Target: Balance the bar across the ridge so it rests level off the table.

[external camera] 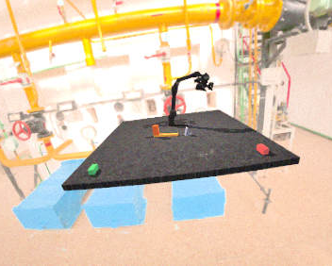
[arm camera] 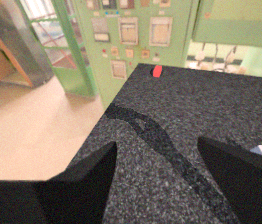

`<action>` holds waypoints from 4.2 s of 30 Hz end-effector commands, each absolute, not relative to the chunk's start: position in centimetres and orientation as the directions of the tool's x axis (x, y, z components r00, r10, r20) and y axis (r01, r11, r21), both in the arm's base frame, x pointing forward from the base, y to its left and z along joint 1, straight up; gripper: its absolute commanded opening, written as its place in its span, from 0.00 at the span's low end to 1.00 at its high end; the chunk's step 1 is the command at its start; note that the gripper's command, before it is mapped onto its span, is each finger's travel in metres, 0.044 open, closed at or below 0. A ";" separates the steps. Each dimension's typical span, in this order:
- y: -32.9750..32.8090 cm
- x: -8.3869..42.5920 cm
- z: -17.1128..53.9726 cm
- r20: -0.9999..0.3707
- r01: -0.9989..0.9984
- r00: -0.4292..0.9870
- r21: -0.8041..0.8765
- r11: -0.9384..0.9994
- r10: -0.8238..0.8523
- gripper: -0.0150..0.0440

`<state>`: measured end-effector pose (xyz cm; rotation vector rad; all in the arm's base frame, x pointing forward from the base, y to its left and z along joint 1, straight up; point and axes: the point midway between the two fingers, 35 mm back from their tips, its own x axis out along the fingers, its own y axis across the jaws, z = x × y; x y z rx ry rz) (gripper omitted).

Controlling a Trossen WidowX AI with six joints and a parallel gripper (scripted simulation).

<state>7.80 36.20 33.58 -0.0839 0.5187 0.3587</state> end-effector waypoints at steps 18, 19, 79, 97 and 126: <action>31.9 16.9 30.8 -0.631 -0.350 0.771 -0.306 0.885 0.087 0.79; 31.6 17.3 30.7 -0.637 -0.353 0.767 -0.319 0.880 0.077 0.79; 10.2 31.4 23.7 -0.912 -0.765 0.320 -0.408 0.497 -0.257 0.79; 3.3 31.6 22.0 -0.962 -0.881 0.168 -0.245 0.406 -0.214 0.79; -6.6 29.1 19.9 -0.999 -0.970 0.028 -0.035 0.239 -0.034 0.79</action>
